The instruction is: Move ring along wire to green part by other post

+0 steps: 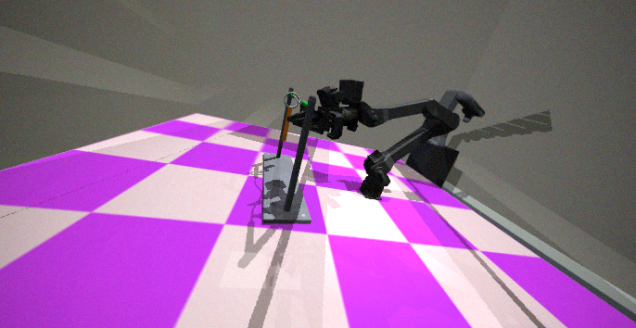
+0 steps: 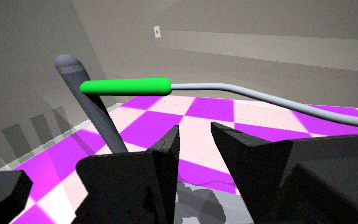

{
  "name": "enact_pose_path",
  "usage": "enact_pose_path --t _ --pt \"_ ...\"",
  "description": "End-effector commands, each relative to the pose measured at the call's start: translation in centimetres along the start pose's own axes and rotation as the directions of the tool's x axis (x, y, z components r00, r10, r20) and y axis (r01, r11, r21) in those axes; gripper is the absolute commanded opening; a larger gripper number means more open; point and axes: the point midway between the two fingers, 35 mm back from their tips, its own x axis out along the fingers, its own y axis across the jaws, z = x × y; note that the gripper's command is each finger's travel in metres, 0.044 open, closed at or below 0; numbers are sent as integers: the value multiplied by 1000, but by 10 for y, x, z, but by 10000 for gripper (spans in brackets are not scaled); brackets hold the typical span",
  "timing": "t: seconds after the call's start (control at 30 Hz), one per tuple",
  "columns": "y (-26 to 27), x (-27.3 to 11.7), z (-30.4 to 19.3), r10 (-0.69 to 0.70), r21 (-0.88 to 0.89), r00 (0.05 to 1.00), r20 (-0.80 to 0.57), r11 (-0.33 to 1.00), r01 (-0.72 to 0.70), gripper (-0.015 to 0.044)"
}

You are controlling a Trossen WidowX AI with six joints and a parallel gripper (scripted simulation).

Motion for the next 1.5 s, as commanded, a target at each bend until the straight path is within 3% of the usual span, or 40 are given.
enact_pose_path --t 0.0,0.33,0.73,1.23,1.47 --pt "-24 1 -19 -29 -4 1000 -2 1000 29 160" --pt "-79 -12 -59 -98 -11 995 3 995 98 160" --pt "-128 -58 -114 -188 -15 982 20 982 188 160" --pt "-133 -127 -166 -277 27 957 91 961 275 160" --pt "-133 -128 -165 -280 27 955 93 960 279 160"
